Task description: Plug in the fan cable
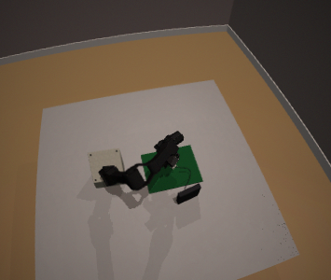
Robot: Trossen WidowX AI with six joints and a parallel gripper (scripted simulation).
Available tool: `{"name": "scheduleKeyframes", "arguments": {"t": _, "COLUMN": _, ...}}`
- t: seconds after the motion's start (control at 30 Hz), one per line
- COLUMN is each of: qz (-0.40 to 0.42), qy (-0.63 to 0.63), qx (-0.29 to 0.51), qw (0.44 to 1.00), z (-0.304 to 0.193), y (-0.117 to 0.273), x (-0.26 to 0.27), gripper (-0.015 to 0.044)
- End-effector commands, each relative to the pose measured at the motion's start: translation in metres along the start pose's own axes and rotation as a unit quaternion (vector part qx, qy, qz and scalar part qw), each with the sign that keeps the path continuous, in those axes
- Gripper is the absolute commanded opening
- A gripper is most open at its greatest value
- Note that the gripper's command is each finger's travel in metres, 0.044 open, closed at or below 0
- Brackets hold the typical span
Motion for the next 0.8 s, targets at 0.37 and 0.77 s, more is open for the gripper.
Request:
{"name": "scheduleKeyframes", "arguments": {"t": 0.37, "qz": 0.000, "qy": -0.256, "qx": 0.001, "qw": 0.967, "z": 0.008, "y": 0.001, "x": 0.018, "gripper": 0.0000}}
{"name": "scheduleKeyframes", "arguments": {"t": 0.77, "qz": 0.000, "qy": -0.450, "qx": 0.001, "qw": 0.893, "z": 0.015, "y": 0.001, "x": 0.031, "gripper": 0.0000}}
Point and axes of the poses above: the point midway between the two fingers, 35 mm back from their tips, its own y axis back along the fingers, its own x axis across the jaws, z = x × y, the point moved 8 cm from there along y, back along the fingers, and after that the axes turned 8 degrees about -y, right-handed, at the moved point
